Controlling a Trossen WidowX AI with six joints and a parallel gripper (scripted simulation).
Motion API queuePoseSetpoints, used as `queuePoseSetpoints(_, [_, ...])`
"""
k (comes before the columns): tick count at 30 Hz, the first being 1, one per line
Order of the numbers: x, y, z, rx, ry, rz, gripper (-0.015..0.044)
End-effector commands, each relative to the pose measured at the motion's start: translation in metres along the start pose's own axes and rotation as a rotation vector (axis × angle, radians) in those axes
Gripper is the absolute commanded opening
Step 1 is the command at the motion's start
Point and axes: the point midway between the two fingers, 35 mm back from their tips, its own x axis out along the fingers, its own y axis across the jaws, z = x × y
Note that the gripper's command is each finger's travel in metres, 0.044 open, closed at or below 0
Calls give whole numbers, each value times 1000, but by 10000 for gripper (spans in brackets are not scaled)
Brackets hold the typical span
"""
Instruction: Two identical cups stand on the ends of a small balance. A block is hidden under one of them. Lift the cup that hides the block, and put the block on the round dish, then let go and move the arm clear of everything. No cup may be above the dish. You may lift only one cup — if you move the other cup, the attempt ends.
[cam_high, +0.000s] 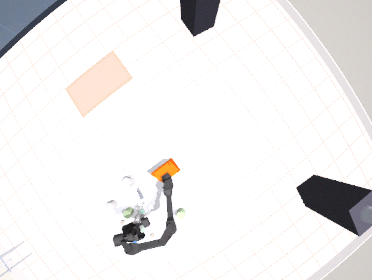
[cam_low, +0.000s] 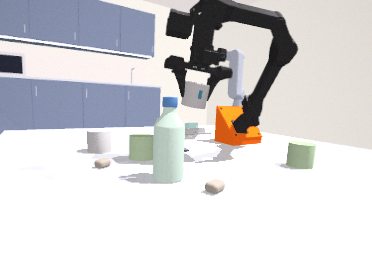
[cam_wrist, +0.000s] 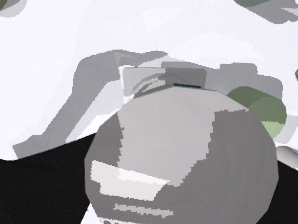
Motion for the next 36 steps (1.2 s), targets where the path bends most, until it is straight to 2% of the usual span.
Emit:
queuePoseSetpoints(1, [0,0,0,1,0,-1,0])
queuePoseSetpoints(9, [8,9,10,-4,4,6,0])
queuePoseSetpoints(23, [47,69,56,-38,13,50,0])
queuePoseSetpoints(36, [77,133,77,-68,1,97,0])
